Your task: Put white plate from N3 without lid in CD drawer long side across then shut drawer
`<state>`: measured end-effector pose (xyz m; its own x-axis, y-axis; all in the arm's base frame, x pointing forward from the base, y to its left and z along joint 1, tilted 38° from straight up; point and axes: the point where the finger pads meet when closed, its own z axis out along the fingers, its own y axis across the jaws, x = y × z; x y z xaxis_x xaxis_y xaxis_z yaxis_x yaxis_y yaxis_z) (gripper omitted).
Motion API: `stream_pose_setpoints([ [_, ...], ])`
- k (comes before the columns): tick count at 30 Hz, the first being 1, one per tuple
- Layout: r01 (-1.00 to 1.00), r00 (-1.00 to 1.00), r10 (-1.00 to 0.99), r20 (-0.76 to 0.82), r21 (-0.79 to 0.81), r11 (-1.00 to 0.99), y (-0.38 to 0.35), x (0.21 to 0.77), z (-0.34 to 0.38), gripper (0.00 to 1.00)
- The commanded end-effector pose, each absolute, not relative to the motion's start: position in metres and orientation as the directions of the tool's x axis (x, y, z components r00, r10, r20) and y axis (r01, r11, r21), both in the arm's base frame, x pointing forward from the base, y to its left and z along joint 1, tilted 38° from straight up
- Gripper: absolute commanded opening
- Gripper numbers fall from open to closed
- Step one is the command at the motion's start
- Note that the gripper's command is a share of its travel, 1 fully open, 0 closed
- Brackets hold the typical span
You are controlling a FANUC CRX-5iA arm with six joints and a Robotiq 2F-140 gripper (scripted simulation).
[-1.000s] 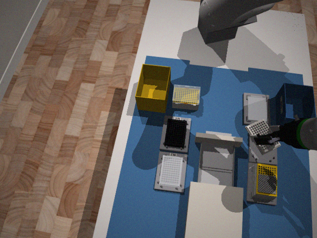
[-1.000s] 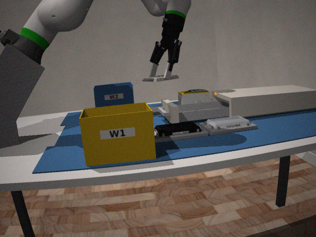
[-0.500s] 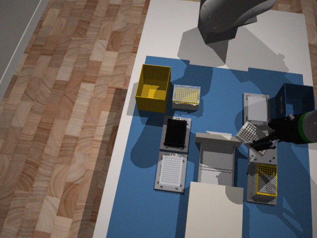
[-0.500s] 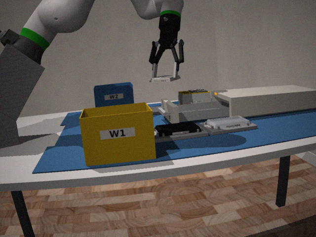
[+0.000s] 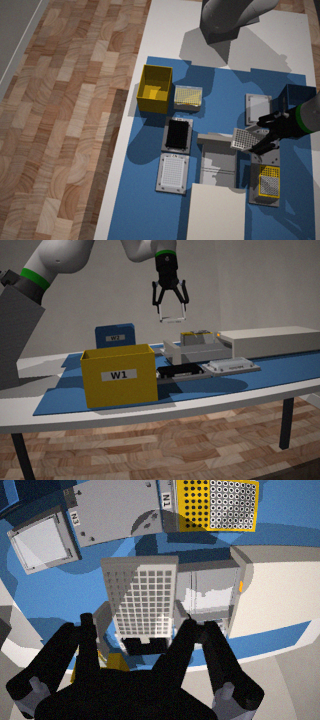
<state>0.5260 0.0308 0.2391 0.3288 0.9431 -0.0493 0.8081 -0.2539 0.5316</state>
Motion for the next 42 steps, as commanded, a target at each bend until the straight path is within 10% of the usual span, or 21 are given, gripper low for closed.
stream_pose_setpoints([
  [1, 0.810, 0.231, 0.967, -0.111, 0.573, -0.127, 0.020, 0.530, 0.239, 0.00],
  [42, 0.810, 0.231, 0.967, -0.111, 0.573, -0.127, -0.068, 0.560, 0.238, 0.00],
])
